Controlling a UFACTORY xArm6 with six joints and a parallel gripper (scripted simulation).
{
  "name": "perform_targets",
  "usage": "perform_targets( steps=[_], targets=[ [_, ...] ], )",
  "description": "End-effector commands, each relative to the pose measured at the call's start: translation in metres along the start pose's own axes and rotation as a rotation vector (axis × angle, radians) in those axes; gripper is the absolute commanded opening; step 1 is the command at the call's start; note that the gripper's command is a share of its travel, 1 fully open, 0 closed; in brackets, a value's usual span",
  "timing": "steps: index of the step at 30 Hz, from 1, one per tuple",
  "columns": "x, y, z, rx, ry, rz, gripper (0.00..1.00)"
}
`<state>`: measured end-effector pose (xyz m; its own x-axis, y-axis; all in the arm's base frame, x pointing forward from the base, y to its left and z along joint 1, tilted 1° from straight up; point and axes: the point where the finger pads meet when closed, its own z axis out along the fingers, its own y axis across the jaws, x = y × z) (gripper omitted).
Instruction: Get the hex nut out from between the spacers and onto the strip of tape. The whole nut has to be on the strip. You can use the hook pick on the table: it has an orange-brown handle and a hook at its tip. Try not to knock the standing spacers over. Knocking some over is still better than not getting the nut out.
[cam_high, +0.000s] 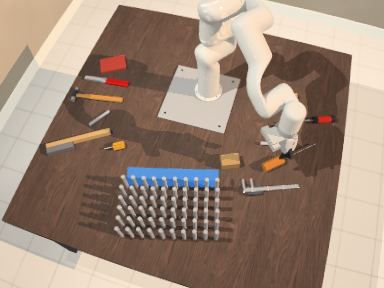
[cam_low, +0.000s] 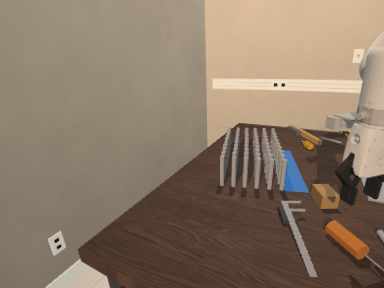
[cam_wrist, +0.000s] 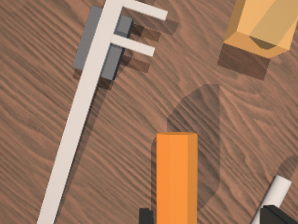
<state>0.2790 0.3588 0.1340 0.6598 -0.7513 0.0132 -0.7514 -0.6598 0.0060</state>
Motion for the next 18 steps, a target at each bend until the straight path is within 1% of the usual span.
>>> perform_targets(
  steps=[1, 6, 12, 14, 18],
  targets=[
    [0.000, -0.001, 0.000, 0.004, -0.003, 0.000, 0.65],
    [0.000, -0.002, 0.011, 0.004, -0.005, 0.000, 0.65],
    [0.000, -0.003, 0.034, 0.004, -0.005, 0.000, 0.65],
    [0.000, -0.003, 0.034, 0.004, -0.005, 0.000, 0.65],
    [0.000, -0.003, 0.048, 0.004, -0.005, 0.000, 0.65]
  ],
)
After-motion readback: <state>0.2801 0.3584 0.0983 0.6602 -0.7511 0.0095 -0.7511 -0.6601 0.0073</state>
